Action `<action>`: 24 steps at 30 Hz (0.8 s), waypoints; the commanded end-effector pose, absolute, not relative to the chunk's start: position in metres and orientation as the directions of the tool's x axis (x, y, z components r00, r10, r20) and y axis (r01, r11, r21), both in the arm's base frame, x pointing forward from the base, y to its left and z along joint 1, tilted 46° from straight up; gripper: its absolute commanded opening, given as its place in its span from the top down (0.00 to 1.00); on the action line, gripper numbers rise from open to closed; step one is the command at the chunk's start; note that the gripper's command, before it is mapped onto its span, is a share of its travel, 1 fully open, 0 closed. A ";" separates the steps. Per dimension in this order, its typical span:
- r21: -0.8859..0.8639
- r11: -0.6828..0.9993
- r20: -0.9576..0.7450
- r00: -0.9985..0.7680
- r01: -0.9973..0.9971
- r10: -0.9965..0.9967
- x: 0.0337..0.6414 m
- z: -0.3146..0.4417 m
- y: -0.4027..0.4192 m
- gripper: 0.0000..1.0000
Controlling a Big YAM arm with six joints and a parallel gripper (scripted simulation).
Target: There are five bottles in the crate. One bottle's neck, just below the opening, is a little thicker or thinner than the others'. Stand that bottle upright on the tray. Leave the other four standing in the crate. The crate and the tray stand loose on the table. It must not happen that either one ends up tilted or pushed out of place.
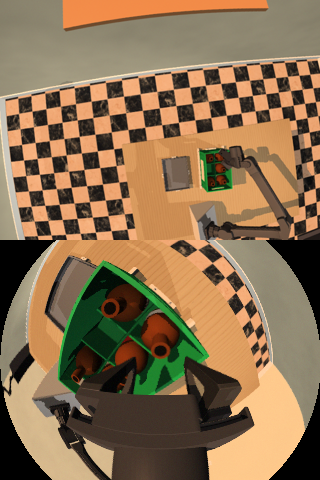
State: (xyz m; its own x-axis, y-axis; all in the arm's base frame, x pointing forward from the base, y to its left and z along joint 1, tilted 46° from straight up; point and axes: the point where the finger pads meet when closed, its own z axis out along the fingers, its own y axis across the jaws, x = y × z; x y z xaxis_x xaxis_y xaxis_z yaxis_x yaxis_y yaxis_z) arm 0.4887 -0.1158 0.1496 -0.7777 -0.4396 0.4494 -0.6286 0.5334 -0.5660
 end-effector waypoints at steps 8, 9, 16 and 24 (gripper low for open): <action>-0.577 0.545 0.437 -0.794 -0.608 -0.423 0.500 0.151 -0.127 0.39; -0.577 0.545 0.437 -0.794 -0.608 -0.423 0.500 0.150 -0.127 0.39; -0.570 0.541 0.447 -0.786 -0.618 -0.427 0.497 0.146 -0.128 0.39; -0.563 0.541 0.456 -0.780 -0.625 -0.428 0.493 0.138 -0.131 0.39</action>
